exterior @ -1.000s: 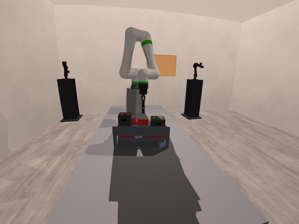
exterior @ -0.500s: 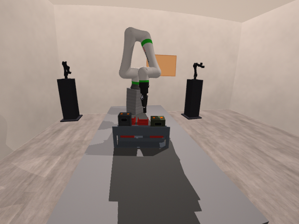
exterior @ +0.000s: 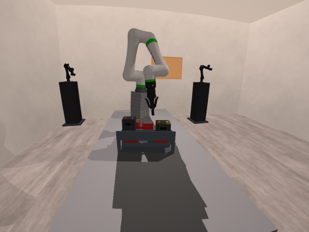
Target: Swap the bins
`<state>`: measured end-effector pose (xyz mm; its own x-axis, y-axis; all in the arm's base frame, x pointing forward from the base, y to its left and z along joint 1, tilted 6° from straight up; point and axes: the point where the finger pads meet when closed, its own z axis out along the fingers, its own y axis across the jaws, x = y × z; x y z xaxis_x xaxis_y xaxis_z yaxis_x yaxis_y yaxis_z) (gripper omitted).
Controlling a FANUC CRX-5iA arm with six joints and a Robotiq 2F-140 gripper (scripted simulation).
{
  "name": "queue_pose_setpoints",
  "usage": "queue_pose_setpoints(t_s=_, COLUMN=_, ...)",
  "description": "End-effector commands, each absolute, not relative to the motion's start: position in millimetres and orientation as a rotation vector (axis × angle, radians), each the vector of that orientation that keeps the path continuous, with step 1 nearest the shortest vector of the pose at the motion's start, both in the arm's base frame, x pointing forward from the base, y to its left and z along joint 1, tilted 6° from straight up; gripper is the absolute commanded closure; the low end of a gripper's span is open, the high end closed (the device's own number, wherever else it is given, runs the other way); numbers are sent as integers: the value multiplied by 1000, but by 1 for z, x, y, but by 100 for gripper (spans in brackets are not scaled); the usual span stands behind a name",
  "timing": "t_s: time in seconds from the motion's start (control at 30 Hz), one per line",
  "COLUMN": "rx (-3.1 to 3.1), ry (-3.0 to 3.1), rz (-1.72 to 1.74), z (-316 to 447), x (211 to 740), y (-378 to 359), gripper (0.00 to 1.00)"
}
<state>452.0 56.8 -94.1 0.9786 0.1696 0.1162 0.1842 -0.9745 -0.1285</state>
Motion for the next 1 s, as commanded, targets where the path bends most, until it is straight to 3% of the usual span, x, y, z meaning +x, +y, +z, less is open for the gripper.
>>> queue_pose_setpoints(t_s=0.0, rx=-3044, ry=145, rz=-122, z=-90, x=458, y=58, gripper=90)
queue_pose_setpoints(t_s=0.03, rx=-3047, ry=220, rz=-115, z=-90, x=458, y=58, gripper=90)
queue_pose_setpoints(t_s=0.07, rx=-3050, ry=294, rz=-108, z=-90, x=458, y=58, gripper=76)
queue_pose_setpoints(t_s=0.97, rx=-3052, ry=331, rz=-104, z=-90, x=458, y=58, gripper=76)
